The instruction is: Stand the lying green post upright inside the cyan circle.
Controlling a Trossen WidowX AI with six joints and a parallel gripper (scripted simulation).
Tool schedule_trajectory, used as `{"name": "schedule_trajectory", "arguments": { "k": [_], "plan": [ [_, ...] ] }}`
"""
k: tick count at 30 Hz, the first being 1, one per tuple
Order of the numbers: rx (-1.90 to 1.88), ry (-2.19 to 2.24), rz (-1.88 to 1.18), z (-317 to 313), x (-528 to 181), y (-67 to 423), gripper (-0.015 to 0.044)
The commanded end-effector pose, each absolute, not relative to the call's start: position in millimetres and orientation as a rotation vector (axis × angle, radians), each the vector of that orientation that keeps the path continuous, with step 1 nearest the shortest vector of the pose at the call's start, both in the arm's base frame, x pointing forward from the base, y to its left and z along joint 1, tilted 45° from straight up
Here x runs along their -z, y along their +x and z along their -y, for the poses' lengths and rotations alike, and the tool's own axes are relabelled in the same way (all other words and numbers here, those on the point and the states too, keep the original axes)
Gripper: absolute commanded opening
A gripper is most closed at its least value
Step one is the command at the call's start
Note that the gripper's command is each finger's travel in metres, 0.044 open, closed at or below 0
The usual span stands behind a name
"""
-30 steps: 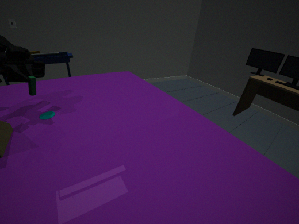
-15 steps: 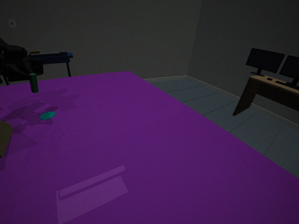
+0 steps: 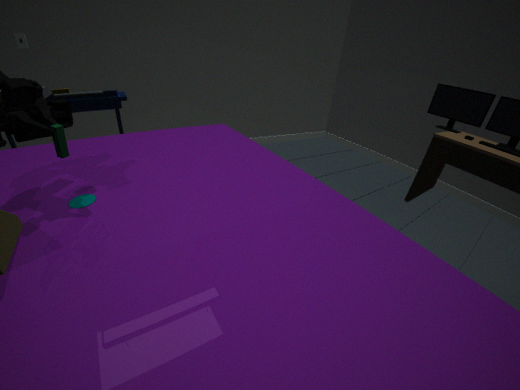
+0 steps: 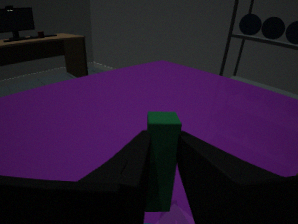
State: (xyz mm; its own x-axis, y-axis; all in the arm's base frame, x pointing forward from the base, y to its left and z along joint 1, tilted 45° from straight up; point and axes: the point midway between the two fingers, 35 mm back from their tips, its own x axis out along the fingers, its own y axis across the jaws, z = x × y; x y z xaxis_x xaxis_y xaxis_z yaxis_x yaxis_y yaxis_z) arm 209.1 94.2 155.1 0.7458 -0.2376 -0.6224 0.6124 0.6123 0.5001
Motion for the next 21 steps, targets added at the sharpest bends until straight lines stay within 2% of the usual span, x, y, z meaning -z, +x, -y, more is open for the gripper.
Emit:
{"name": "schedule_trajectory", "arguments": {
  "k": [1, 21],
  "plan": [
    [0.519, 0.774, -0.529, -94, -156, 210, 0.0023],
    [0.522, 0.776, -0.536, -117, -136, 209, 0.0023]
  ]
}}
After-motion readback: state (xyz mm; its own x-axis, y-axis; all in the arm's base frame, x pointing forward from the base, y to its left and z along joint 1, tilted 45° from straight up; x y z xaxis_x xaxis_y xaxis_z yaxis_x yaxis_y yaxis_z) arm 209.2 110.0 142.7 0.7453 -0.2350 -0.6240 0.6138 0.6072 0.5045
